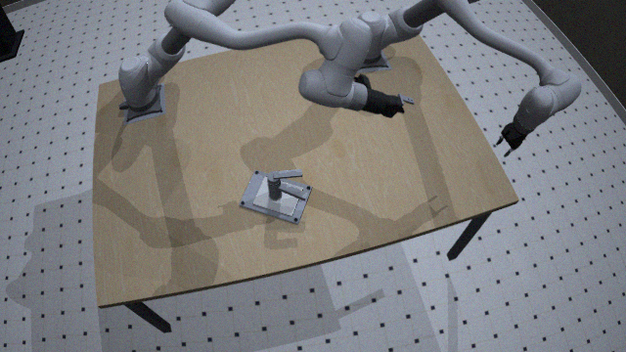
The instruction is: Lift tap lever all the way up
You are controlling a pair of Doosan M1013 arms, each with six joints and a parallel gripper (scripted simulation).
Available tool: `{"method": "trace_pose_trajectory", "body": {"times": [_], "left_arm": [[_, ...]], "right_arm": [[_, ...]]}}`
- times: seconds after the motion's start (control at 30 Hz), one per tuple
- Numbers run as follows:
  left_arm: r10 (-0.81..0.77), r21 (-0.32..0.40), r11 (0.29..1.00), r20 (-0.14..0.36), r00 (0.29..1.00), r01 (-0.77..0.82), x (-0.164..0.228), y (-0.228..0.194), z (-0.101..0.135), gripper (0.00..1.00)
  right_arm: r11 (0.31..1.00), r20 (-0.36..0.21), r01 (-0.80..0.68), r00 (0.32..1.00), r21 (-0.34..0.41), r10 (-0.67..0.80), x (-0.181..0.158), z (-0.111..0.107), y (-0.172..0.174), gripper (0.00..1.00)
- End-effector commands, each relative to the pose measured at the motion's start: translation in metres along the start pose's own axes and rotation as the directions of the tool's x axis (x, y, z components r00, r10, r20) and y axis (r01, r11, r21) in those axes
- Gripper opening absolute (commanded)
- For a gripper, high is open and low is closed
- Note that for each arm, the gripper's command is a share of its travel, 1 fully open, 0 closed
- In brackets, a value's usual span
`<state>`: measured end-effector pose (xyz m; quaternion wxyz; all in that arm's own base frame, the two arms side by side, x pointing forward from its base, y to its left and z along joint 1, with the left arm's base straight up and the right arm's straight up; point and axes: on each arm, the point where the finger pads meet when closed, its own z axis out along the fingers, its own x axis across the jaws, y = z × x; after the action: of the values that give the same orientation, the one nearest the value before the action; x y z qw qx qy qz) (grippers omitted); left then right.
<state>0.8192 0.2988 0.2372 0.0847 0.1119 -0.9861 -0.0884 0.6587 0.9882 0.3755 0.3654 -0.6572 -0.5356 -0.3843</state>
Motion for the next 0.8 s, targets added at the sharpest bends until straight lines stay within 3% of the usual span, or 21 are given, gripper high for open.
{"method": "trace_pose_trajectory", "body": {"times": [0.0, 0.77], "left_arm": [[0.0, -0.001, 1.0, 0.002, 1.0, 0.0, 0.0, 0.0004, -0.0013, 1.0], [0.001, 0.001, 1.0, -0.002, 1.0, -0.001, 0.0024, 0.0045, 0.0005, 1.0]], "right_arm": [[1.0, -0.002, 0.001, 1.0, 0.0, -0.001, 0.002, -0.001, -0.0002, 1.0], [1.0, -0.002, 0.001, 1.0, 0.0, -0.001, 0.002, -0.001, -0.0002, 1.0]]}}
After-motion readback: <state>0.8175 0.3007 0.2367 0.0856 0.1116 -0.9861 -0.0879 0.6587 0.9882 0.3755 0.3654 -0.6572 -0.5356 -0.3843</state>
